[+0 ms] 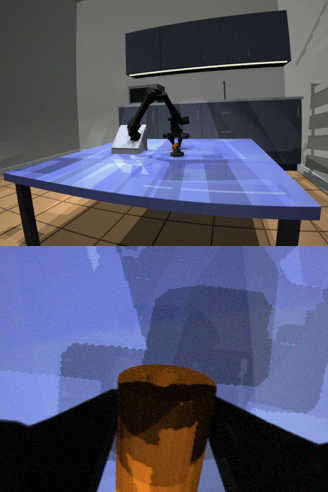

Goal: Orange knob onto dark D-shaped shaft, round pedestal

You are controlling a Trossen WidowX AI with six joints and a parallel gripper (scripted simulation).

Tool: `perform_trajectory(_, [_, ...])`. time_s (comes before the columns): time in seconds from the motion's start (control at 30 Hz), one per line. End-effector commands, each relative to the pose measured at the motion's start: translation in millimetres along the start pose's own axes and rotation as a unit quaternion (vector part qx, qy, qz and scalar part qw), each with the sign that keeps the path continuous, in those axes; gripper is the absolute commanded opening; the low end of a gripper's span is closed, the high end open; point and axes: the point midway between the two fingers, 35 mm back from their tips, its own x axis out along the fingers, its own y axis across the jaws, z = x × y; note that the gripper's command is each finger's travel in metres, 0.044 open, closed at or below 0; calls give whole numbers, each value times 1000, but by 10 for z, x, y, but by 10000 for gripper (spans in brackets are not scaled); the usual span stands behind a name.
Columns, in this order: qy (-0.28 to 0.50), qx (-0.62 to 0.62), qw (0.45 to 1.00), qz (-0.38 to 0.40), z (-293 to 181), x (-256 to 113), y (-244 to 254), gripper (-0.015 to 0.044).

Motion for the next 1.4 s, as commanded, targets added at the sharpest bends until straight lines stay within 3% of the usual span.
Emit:
perform_trajectory(0.0, [-31,-1,1000,0,-31,-28,4,179])
perform_trajectory(1.37, [-374,-4,927,3,-463,-171,10,179])
